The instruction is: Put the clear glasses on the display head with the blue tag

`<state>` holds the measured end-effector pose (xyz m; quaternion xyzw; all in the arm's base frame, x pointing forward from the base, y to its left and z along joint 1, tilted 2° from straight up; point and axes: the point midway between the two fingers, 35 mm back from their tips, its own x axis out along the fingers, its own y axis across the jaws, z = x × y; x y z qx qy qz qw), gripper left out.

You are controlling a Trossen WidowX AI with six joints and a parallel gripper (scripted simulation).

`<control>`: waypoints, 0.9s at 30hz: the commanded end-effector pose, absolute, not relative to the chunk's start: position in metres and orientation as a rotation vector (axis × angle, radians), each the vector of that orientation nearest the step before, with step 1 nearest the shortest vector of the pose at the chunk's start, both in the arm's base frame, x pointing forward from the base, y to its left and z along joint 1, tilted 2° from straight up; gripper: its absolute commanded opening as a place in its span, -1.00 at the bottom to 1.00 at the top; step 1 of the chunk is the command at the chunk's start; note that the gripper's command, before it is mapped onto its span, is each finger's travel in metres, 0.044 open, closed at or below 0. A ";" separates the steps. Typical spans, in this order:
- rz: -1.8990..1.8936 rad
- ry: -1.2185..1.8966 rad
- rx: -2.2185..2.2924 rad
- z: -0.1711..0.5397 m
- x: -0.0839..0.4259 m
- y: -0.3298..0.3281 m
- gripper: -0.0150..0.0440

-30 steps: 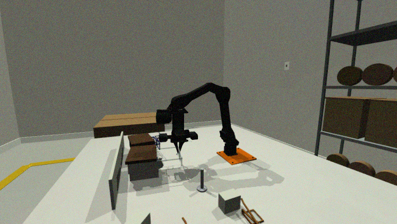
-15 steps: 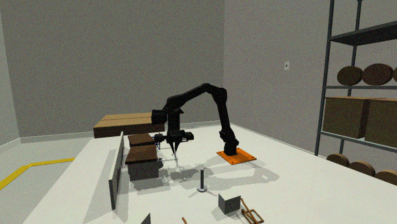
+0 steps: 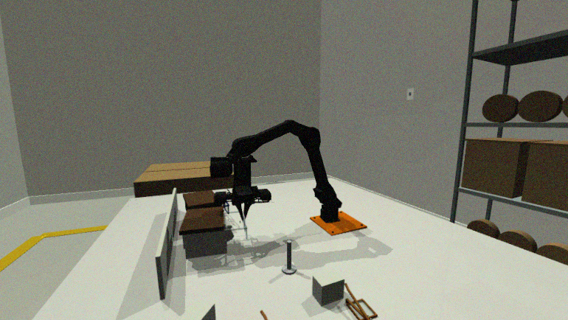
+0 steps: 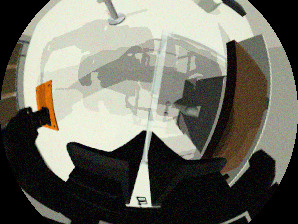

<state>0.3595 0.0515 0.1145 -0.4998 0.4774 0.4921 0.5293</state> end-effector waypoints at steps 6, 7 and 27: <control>1.183 1.138 -1.192 0.114 0.373 0.052 -0.49; 1.183 1.138 -1.192 0.114 0.375 0.052 -0.49; 1.182 1.137 -1.193 0.116 0.392 0.052 -0.49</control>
